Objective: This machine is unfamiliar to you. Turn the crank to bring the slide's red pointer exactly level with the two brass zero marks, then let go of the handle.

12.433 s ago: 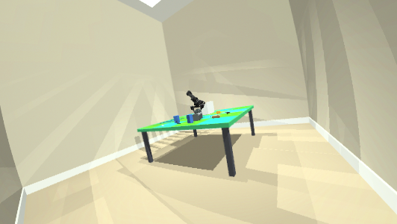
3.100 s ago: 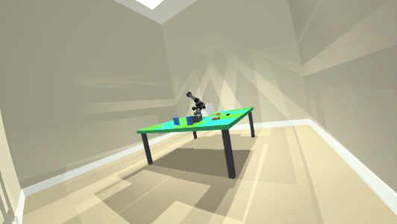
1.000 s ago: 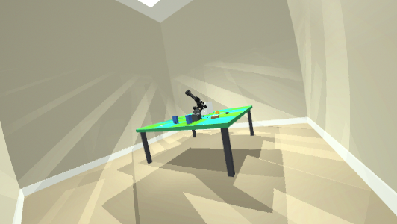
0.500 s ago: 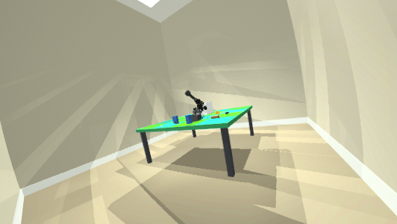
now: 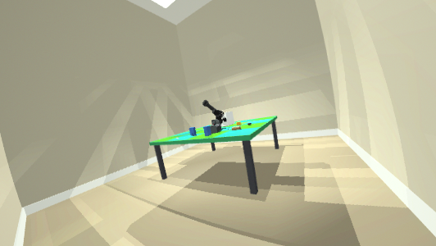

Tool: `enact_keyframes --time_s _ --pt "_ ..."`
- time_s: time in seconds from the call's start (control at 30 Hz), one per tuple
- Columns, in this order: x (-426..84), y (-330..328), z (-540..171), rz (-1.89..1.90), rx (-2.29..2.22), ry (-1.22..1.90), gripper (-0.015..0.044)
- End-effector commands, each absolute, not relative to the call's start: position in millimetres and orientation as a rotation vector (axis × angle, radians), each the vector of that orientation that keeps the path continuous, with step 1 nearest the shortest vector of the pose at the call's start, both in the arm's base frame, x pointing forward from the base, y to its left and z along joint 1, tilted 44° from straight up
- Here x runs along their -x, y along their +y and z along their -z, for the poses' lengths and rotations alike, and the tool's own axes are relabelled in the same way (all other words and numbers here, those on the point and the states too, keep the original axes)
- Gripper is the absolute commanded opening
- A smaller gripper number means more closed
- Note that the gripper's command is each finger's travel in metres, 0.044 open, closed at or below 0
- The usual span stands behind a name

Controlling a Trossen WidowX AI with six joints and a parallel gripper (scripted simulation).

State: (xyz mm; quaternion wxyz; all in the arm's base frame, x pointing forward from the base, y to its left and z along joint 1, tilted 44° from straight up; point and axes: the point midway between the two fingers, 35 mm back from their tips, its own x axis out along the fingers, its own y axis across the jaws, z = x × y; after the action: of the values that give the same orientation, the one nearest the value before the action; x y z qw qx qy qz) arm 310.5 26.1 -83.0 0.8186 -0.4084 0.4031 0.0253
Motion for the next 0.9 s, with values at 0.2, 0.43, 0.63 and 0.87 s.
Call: enact_keyframes --time_s 0.2,0.43,0.63,0.87 --pt "-315.6 11.4 79.5 -0.041 0.869 0.862 0.0" --pt "-317.5 8.4 76.5 -0.041 0.869 0.862 0.0" --pt "-318.2 7.2 75.0 -0.041 0.869 0.862 0.0" --pt "-318.7 6.1 73.6 -0.041 0.869 0.862 0.0"
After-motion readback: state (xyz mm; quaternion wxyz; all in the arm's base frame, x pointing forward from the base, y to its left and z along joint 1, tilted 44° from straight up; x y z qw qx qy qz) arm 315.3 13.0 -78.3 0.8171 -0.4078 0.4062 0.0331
